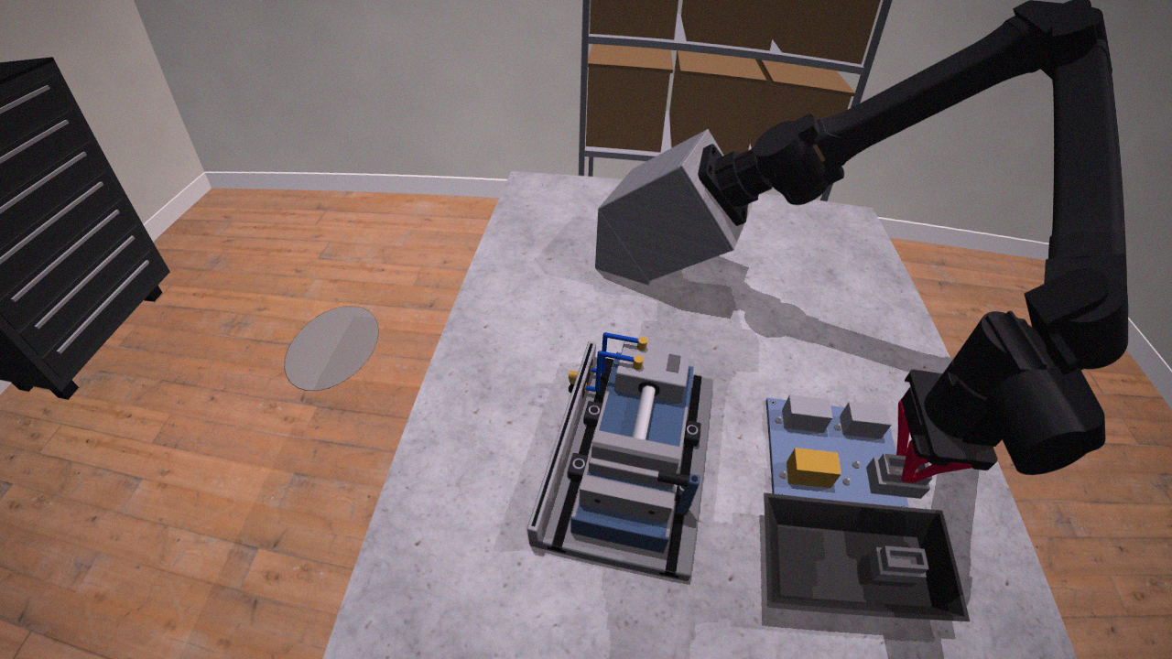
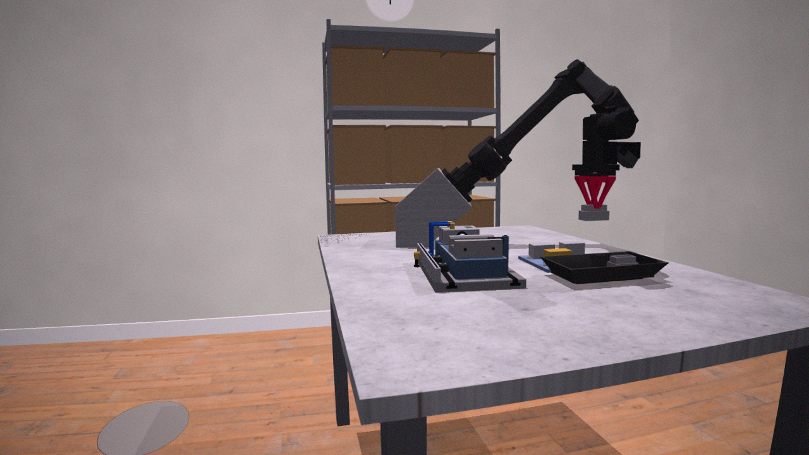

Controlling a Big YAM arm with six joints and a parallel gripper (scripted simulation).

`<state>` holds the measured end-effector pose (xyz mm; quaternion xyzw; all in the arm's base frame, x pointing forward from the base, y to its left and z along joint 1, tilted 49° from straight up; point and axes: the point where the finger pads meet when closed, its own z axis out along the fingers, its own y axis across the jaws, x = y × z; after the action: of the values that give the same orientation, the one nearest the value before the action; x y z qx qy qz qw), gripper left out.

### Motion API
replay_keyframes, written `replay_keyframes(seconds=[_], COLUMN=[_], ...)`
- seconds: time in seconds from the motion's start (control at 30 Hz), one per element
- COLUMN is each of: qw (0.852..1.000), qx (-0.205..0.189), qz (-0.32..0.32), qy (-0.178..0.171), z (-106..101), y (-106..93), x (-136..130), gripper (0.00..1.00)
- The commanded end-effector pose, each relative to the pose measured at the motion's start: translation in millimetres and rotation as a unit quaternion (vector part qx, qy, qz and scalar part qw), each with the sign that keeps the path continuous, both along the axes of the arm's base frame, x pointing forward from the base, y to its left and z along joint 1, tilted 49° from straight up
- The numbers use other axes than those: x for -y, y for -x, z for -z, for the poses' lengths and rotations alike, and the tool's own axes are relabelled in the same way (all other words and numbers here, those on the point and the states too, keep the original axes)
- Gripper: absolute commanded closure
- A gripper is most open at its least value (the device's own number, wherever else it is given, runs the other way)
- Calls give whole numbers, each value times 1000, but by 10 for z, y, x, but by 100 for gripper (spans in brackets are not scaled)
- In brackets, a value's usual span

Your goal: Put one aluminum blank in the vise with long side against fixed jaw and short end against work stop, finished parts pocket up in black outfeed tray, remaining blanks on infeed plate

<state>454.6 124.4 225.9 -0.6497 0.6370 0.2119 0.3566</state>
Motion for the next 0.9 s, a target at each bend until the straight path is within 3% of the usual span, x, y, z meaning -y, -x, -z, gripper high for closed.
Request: replay_keyframes(seconds=[0.0, 0.27, 0.87], qw=[1000, 1000, 1000], qx=[13, 12, 25], qz=[0, 1, 3], qy=[4, 3, 4], z=[15, 215, 89], y=[-311, -661, -649], x=[244, 505, 520], gripper=[100, 100, 100])
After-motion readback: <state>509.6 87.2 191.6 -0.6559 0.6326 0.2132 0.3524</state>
